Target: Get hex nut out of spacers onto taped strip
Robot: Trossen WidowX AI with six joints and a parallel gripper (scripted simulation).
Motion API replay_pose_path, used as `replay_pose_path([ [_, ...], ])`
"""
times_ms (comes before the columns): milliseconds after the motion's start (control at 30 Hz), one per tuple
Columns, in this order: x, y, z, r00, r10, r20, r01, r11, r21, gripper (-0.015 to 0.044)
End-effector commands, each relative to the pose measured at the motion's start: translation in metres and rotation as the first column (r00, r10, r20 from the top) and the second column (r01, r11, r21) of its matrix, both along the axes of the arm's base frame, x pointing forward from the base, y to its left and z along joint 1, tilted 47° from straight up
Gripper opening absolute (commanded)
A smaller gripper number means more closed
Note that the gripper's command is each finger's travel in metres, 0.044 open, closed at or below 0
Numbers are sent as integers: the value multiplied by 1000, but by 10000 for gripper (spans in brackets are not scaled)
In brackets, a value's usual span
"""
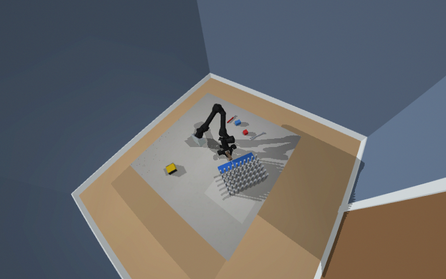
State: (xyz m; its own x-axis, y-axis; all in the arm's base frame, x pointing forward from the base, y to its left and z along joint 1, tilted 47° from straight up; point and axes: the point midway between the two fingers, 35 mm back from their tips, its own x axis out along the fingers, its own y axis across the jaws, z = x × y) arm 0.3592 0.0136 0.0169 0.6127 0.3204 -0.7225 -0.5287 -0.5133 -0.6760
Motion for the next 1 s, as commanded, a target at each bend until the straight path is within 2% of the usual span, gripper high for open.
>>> replay_pose_path([
  [0,-3,1,1,1000,-6,-2,6,1000,-3,0],
  [967,-17,9,5,1000,-7,-3,7,1000,-2,0],
])
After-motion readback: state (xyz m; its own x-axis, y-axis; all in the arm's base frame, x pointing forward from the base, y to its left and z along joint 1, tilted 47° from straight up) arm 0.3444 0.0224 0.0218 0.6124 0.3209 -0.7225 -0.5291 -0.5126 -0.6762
